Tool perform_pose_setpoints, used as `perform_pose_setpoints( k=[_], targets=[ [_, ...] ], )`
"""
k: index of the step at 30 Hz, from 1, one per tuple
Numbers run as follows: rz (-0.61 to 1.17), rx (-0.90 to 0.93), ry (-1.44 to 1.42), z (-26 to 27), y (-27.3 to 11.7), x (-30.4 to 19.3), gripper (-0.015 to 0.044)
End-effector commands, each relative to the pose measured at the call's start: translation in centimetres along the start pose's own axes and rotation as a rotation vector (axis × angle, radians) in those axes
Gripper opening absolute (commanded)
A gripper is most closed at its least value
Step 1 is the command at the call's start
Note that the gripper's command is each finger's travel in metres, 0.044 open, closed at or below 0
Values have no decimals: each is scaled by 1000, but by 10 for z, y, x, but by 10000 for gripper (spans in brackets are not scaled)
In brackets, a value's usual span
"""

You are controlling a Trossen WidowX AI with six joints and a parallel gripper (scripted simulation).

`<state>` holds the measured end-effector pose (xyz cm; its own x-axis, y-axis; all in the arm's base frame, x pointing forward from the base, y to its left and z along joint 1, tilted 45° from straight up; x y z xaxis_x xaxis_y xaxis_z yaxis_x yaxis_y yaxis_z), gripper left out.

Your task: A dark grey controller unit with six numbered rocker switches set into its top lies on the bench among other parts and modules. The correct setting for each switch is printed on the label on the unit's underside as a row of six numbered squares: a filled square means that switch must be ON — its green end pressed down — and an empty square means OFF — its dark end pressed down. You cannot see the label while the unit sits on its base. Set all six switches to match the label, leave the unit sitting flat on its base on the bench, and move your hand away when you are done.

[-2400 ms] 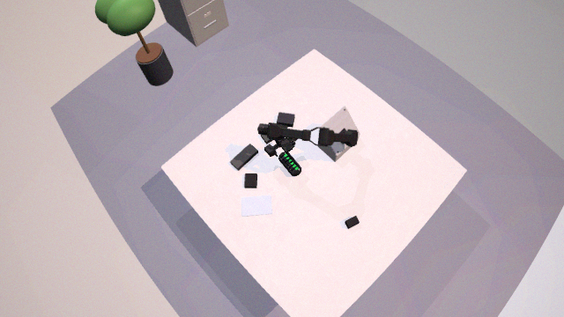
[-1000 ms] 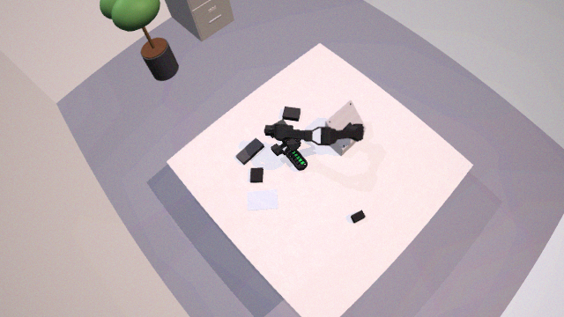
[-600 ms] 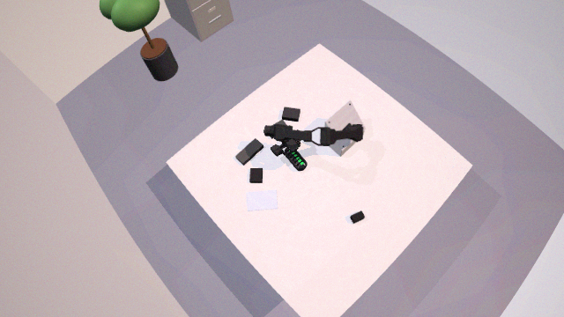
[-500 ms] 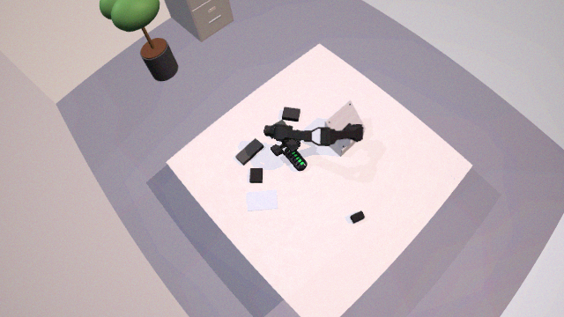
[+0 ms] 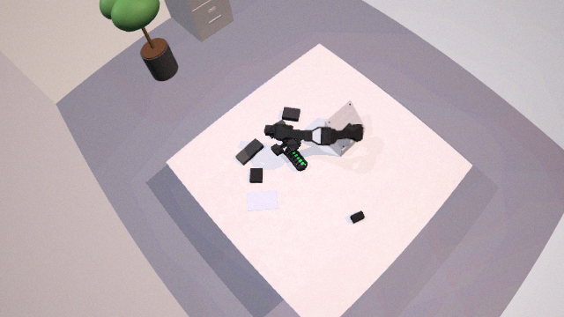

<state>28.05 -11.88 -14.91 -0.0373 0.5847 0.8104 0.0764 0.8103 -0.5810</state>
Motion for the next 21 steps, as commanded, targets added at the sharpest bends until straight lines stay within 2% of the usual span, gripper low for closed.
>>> perform_pose_setpoints(
  k=[1,21],
  targets=[
    [10,-4,-6,-3,-5,3,336],
    [46,3,-6,-4,-18,14,336]
  ],
)
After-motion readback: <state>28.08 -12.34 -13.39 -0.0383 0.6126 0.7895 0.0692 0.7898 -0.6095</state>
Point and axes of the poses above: the point midway between the two fingers, 35 mm back from their tips, its own y axis out along the fingers, its own z axis across the jaws, x = y × z, the point moved 2 cm from there along -y, back along the fingers, and after that the axes turned 10 degrees about -y, right-handed, at the moved point
